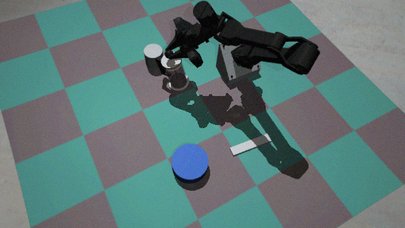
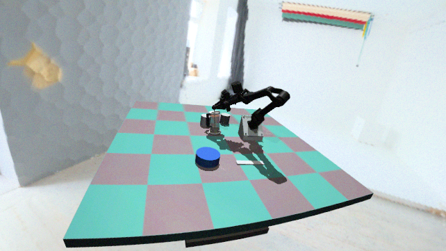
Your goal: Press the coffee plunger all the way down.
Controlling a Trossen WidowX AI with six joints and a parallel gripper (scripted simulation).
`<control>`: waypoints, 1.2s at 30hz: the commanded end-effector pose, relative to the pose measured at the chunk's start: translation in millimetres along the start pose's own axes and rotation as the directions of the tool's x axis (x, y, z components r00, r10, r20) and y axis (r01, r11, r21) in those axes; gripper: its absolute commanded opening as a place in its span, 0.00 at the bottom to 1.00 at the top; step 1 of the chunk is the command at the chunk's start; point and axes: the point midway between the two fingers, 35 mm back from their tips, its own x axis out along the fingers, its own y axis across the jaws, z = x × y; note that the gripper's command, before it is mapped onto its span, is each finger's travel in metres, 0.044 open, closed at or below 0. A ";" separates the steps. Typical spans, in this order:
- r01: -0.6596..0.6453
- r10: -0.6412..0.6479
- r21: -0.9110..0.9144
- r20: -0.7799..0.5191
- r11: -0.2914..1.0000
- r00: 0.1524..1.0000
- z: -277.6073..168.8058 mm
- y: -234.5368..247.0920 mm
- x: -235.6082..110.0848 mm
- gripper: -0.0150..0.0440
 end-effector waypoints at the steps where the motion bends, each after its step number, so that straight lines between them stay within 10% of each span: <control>1: -0.003 0.003 0.010 -0.011 1.000 1.000 -3.4 -0.1 1.9 0.46; 11: 0.000 0.000 0.001 0.000 1.000 1.000 0.0 -0.2 0.1 0.46; 23: 0.000 0.000 0.001 0.000 1.000 1.000 0.0 -0.2 0.1 1.00; 36: 0.013 -0.013 -0.004 -0.016 1.000 1.000 31.3 -2.9 -30.8 1.00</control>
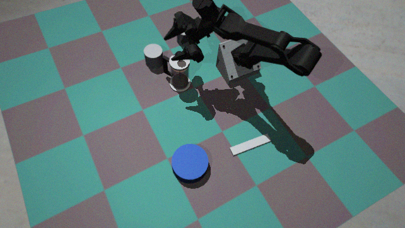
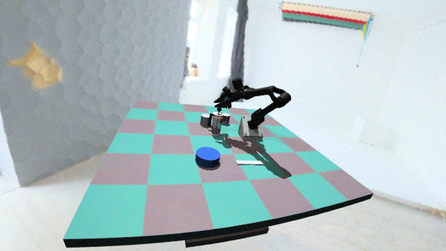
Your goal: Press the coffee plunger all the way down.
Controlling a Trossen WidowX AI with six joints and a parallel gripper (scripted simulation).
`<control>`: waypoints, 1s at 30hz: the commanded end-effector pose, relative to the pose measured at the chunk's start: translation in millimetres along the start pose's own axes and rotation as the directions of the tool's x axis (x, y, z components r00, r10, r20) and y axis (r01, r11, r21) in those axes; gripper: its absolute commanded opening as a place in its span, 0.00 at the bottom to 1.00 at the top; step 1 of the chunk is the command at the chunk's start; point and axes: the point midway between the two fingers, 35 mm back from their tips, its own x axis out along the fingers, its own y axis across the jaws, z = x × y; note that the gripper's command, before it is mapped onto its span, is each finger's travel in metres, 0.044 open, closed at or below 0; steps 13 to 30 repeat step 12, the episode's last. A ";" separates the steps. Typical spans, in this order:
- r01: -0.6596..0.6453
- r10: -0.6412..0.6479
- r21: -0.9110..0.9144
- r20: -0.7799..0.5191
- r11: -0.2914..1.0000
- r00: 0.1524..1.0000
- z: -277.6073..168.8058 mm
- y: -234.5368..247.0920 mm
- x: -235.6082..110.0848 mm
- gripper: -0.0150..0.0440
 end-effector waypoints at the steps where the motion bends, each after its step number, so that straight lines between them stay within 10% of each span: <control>1: 0.000 0.000 -0.001 -0.003 1.000 1.000 19.6 2.8 -24.9 1.00; 30: -0.013 0.013 0.011 0.001 1.000 1.000 35.5 14.8 -53.7 1.00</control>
